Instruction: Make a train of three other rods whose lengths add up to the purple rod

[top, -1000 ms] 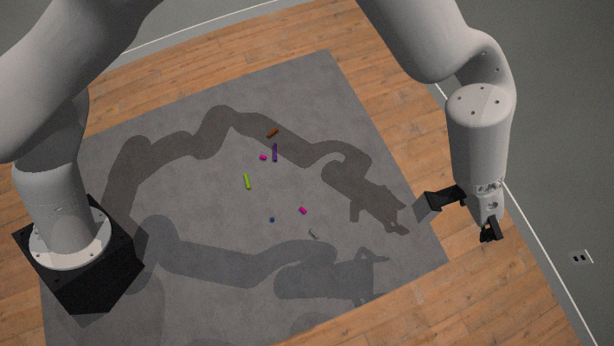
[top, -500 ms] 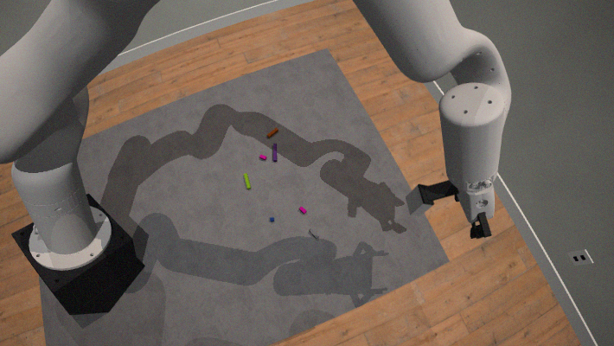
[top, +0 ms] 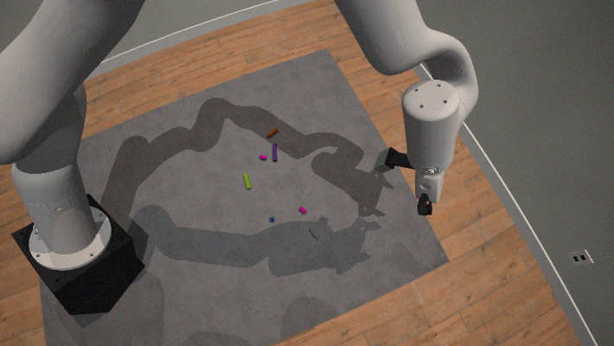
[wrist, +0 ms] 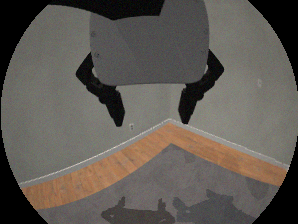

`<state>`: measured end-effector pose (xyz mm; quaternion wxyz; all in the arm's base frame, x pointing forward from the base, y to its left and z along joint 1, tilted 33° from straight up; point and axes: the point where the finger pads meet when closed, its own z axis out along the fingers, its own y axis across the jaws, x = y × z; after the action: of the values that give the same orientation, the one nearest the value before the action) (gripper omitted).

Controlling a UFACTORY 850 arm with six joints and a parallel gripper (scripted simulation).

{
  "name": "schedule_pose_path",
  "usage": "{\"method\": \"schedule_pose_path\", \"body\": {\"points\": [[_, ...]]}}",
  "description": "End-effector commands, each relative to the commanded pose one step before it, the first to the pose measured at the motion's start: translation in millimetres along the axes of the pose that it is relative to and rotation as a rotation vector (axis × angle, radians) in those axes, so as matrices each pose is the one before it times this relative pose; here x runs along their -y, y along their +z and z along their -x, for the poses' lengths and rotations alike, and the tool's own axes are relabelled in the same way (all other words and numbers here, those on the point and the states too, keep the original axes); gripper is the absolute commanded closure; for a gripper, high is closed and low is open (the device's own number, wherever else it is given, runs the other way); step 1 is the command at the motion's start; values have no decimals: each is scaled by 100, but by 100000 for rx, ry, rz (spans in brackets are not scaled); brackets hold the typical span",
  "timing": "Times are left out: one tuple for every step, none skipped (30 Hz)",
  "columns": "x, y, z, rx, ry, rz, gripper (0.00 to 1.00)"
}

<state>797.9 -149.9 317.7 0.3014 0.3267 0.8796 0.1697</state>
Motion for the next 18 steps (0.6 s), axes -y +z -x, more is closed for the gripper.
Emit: {"method": "schedule_pose_path", "body": {"points": [[-1196,370,-2907,-3011,16341,1571,0],[-127,122,-723,-839,3721,268,0],[-94,122,-725,-838,3723,232,0],[-61,122,-725,-835,3725,196,0],[-28,122,-724,-831,3726,161,0],[4,121,-722,-825,3729,126,0],[37,121,-718,-818,3730,92,0],[0,0,0,0,0,0,0],[0,0,0,0,0,0,0],[209,325,-2009,-2264,10560,79,0],[92,70,-404,-456,2186,-16,0],[114,78,-445,-501,2429,-30,0],[186,113,-644,-723,3557,-67,0],[234,123,-694,-777,3905,-104,0],[260,119,-662,-741,3811,-132,0],[284,116,-635,-709,3742,-157,0],[311,115,-618,-689,3741,-184,0],[339,114,-601,-670,3747,-209,0]]}}
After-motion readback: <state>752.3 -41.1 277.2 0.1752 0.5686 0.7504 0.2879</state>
